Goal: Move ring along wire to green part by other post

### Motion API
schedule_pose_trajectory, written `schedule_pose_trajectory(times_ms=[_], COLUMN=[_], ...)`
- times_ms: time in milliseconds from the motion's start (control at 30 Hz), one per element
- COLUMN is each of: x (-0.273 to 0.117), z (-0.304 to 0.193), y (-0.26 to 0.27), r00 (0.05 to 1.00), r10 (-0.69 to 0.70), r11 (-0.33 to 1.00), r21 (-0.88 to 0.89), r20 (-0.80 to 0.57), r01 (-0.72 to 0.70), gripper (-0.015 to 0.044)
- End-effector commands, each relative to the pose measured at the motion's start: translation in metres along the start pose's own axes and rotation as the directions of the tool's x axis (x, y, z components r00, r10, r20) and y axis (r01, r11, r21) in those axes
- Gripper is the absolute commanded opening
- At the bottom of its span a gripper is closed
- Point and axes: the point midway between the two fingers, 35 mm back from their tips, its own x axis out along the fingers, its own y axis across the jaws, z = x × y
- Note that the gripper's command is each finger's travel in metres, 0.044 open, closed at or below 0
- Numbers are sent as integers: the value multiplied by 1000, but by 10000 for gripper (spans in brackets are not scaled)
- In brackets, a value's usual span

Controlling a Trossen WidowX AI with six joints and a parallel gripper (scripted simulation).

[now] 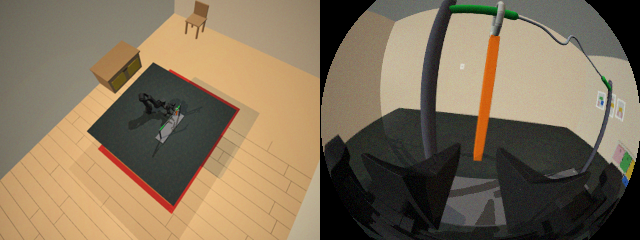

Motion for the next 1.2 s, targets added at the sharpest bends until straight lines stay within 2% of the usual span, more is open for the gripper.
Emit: schedule_pose_trajectory(times_ms=[0, 67, 267, 433, 1167], x=[0, 0, -39, -44, -44], z=[0, 0, -3, -4, -4], y=[-1, -1, -4, -5, -5], r00=[1000, 1000, 1000, 1000, 1000], r10=[-5, -5, 0, 0, 0], r11=[1000, 1000, 1000, 1000, 1000], r21=[5, 5, -1, -1, -1], r20=[-1, -1, -1, -1, -1], r01=[5, 5, 0, 0, 0], gripper=[160, 160, 317, 440, 440])
